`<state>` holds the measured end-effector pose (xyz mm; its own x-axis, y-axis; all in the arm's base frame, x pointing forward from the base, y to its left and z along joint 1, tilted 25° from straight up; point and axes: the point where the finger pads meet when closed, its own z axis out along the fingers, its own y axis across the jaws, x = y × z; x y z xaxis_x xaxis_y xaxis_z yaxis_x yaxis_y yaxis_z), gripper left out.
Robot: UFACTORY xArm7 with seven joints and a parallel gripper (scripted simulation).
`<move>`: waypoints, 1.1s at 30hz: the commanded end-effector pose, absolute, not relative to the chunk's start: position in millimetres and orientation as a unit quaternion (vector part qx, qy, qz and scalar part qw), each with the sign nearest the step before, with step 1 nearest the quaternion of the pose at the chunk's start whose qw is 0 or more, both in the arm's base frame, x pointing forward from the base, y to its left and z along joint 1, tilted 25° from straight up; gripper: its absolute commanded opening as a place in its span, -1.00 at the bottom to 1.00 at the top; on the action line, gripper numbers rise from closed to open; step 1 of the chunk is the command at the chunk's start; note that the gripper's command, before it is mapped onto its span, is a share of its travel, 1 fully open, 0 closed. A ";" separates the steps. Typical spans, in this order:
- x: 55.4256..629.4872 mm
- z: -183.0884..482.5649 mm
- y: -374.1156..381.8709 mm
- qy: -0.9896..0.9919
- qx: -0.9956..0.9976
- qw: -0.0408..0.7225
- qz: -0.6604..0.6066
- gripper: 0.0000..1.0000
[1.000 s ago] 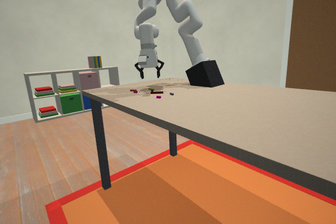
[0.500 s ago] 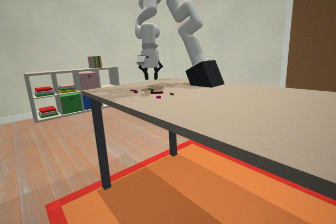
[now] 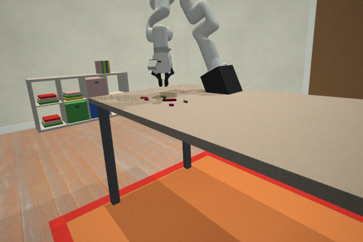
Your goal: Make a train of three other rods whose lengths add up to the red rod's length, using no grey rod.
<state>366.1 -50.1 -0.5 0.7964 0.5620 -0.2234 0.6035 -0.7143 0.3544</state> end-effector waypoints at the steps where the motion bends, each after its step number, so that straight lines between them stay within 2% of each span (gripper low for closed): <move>1: 367.4 0.2 -49.2 0.316 0.924 0.209 -0.048 -0.51; 33: 367.6 -7.4 -52.6 0.316 0.924 0.209 -0.048 -0.51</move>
<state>366.2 -51.8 -4.5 0.7965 0.5619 -0.2232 0.6033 -0.7142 0.3550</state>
